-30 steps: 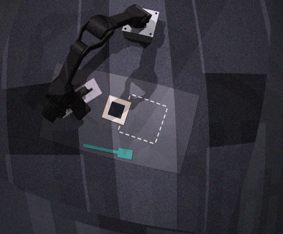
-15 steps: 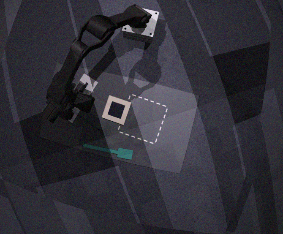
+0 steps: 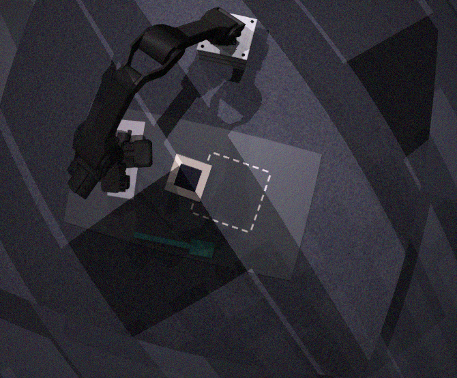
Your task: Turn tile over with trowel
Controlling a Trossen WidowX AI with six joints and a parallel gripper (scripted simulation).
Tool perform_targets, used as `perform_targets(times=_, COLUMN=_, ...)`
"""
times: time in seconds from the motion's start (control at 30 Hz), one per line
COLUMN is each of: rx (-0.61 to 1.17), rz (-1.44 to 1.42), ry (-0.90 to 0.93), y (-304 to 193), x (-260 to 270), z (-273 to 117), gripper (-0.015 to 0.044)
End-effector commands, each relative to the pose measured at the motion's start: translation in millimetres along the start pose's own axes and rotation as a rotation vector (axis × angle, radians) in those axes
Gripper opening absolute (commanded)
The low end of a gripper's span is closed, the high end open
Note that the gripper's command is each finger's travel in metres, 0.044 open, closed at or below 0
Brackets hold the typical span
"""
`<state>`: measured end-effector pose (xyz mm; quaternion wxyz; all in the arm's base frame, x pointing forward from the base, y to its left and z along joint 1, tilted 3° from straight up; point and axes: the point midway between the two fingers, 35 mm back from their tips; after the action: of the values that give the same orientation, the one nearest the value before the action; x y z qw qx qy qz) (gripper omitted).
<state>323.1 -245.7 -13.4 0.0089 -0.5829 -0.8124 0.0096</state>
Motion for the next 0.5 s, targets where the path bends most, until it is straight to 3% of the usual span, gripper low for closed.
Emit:
perform_targets(times=0.0, rx=-0.001, rz=-0.156, ry=0.005, y=1.8, x=1.4, z=1.3, gripper=0.013)
perform_targets(times=0.47, rx=-0.004, rz=-0.576, ry=0.002, y=2.8, x=1.2, z=0.5, gripper=0.013)
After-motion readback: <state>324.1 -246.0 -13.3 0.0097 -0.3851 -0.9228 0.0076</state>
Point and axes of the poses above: the point midway between the two fingers, 35 mm back from their tips, its own z axis out along the fingers, its own x axis across the jaws, y = z × x, and after that the axes turned 14 degrees about -z, right-handed
